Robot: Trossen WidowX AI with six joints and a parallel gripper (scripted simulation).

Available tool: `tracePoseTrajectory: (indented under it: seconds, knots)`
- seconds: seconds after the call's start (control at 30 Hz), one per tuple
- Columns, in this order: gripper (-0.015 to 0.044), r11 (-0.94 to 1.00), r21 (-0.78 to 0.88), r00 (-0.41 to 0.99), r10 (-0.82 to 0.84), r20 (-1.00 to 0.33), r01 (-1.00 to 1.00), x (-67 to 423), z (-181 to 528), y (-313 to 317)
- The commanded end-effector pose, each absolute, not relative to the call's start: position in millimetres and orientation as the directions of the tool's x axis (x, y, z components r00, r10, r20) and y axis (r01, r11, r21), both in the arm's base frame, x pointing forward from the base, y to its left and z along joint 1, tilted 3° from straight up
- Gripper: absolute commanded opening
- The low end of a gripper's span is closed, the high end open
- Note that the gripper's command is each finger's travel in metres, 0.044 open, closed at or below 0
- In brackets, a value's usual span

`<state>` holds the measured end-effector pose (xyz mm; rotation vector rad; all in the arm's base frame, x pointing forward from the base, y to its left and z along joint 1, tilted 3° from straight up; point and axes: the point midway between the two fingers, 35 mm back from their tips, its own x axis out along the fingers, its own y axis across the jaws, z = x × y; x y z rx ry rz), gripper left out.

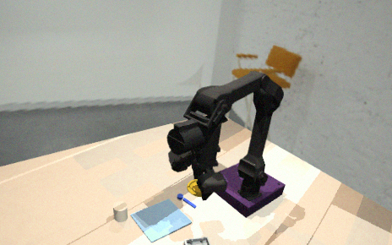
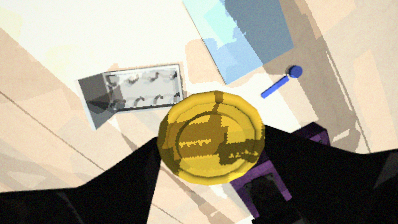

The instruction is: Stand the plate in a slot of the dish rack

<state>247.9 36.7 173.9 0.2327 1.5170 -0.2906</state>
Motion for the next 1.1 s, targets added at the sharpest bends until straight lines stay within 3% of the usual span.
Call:
tracePoseTrajectory:
  seconds: [0.0,0.53,1.07]
  knots:
    - [0.0000,0.957,-0.009,0.010,-0.012,-1.000,0.290,246.8,167.7,38.5]
    - [0.0000,0.974,0.225,-0.107,0.220,-0.970,-0.039,244.8,129.5,44.4]
    - [0.0000,0.813,0.485,-0.150,0.462,-0.874,-0.321,242.7,100.9,49.2]
